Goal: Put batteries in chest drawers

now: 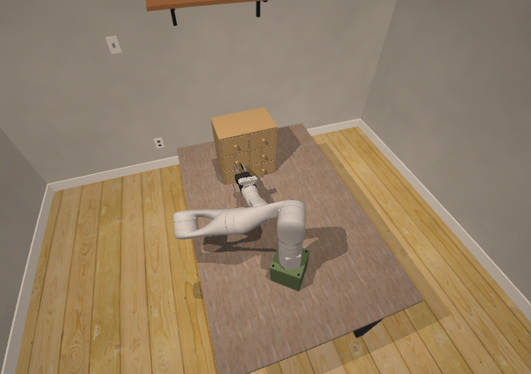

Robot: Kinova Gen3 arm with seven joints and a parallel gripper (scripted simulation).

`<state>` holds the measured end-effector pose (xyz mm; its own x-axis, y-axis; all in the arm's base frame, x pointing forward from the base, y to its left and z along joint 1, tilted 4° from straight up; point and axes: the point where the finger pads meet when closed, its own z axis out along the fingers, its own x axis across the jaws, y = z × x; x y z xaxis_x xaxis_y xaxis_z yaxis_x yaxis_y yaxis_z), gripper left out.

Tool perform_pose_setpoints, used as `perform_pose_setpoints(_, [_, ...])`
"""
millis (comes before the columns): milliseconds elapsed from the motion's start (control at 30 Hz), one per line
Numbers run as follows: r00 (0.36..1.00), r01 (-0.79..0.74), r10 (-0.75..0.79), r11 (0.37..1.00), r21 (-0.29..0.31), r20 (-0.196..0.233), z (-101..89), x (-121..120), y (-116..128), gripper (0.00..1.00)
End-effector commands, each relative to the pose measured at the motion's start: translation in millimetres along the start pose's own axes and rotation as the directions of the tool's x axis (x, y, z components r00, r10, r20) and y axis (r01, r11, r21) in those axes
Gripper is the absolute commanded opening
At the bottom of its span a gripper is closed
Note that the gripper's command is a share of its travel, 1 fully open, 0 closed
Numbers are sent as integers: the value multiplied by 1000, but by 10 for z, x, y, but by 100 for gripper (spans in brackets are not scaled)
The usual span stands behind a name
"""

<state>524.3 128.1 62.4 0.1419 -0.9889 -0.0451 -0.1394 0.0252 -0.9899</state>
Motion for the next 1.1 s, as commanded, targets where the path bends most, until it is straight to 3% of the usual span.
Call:
perform_pose_setpoints(0, [1000, -5, 5, 1000, 5, -1, 46, 3, -28, 67])
perform_pose_setpoints(500, [1000, -5, 5, 1000, 5, -1, 231, 4, -62, 67])
perform_pose_setpoints(1067, [1000, -5, 5, 1000, 5, -1, 244, 4, -64, 67])
